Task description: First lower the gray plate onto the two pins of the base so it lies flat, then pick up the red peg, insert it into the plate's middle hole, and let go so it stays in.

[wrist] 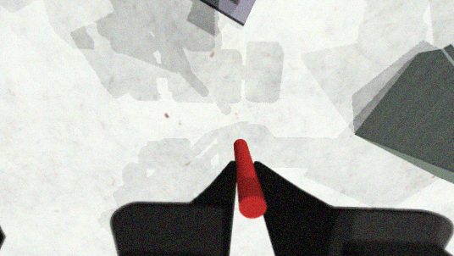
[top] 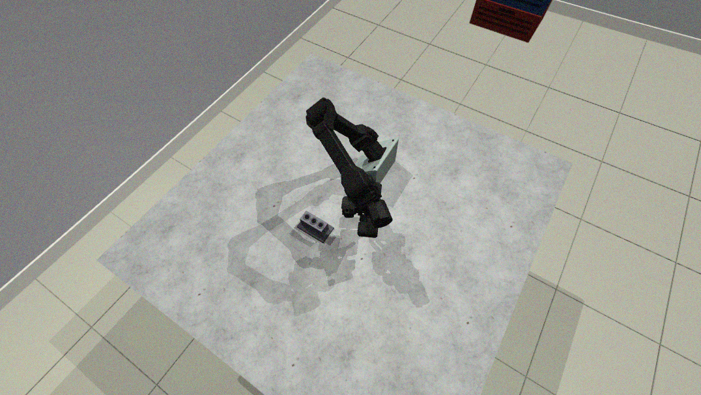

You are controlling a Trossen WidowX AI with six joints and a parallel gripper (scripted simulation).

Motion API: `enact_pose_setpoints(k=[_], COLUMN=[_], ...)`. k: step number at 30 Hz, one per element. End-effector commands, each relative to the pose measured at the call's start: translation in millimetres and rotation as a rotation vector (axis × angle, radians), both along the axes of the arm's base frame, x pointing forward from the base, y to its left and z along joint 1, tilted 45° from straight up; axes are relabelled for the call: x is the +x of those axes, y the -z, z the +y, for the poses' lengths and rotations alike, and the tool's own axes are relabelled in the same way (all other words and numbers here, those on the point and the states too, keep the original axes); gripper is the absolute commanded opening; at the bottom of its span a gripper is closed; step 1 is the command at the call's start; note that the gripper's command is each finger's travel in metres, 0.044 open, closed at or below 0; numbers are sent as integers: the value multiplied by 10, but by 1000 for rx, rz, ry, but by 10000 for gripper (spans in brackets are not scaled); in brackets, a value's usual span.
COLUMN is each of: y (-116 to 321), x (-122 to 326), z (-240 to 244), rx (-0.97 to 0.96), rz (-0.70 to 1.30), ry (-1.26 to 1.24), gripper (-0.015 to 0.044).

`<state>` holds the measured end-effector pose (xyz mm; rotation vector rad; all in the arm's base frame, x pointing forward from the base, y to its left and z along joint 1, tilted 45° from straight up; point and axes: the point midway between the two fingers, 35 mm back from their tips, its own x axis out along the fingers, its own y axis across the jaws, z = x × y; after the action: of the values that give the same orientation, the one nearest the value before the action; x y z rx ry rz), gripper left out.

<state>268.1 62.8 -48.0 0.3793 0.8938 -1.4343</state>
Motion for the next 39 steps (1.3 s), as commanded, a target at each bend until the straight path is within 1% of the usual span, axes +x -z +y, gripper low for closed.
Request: enact_pose_setpoints(k=[1, 21, 39], y=[-74, -430, -777], x=[69, 359, 534], z=[-40, -395, -777], rx=[5, 18, 14], rz=[-6, -10, -14], ry=[-7, -12, -12], gripper=[0, 0, 0])
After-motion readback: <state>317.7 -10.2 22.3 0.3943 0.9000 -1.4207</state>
